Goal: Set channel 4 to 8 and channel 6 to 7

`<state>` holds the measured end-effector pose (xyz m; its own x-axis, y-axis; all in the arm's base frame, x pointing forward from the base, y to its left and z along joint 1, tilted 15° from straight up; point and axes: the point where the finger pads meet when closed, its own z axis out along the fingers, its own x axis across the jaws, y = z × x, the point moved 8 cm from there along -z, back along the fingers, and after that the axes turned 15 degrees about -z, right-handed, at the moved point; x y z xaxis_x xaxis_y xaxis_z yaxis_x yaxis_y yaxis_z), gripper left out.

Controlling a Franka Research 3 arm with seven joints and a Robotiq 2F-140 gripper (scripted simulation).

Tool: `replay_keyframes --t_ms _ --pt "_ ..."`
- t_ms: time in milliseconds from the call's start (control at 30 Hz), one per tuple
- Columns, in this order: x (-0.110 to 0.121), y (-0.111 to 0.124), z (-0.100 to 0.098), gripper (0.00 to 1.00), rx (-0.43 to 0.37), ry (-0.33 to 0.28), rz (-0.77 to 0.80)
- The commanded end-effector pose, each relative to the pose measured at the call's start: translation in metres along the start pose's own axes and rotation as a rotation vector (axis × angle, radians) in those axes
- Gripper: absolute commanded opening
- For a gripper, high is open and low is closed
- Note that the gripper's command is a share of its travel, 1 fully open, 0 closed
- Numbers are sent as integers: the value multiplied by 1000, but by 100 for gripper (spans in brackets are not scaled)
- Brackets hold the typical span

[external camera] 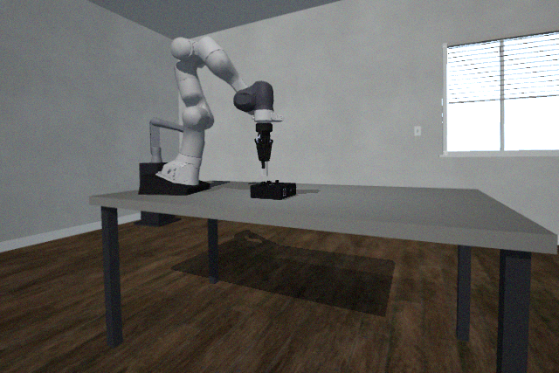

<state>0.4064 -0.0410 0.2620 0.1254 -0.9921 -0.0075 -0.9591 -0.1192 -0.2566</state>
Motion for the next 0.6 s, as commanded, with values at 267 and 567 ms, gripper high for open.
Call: replay_keyframes --t_ms 267,567 --pt "0 -1 7 0 4 1 -23" --pt "0 -1 13 0 4 1 -23"
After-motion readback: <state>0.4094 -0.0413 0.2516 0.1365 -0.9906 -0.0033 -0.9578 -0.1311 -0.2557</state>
